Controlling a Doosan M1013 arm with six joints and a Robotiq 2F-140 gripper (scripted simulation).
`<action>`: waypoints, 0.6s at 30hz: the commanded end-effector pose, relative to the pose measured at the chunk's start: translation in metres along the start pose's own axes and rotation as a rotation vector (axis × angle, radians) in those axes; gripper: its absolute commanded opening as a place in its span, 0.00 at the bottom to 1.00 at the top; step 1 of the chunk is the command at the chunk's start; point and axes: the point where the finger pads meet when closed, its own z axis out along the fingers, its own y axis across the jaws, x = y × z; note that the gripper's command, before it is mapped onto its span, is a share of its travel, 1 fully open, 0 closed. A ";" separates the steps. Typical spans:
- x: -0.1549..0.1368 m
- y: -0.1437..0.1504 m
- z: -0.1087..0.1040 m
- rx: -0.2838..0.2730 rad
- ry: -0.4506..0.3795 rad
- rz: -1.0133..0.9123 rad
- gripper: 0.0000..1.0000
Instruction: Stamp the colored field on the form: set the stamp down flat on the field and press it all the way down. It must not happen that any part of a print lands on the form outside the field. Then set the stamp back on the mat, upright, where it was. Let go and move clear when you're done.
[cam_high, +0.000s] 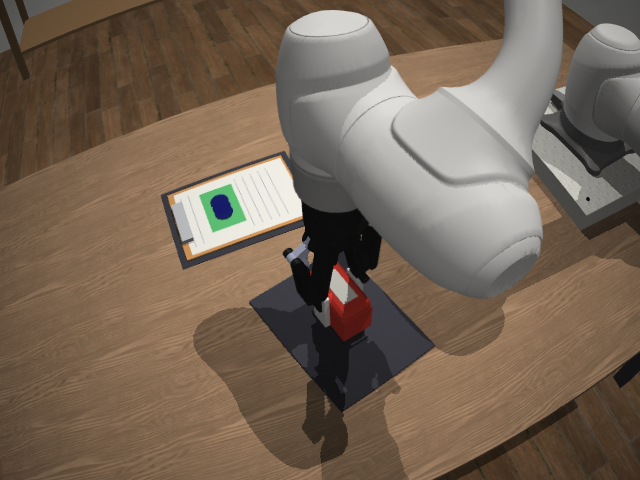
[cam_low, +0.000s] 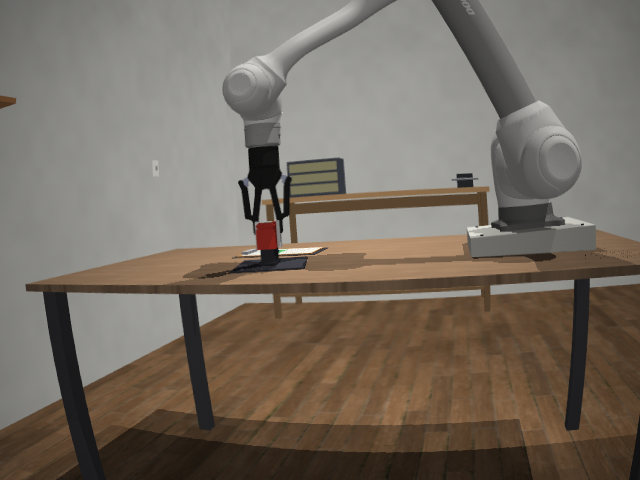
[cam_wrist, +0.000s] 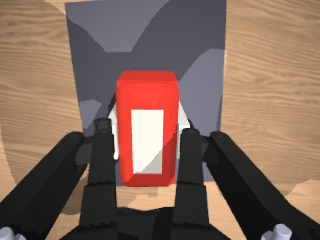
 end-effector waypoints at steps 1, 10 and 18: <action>0.003 0.003 0.004 -0.004 0.001 -0.004 0.17; 0.003 0.006 0.006 -0.004 0.001 -0.004 0.17; 0.003 0.006 0.006 -0.004 0.001 -0.004 0.17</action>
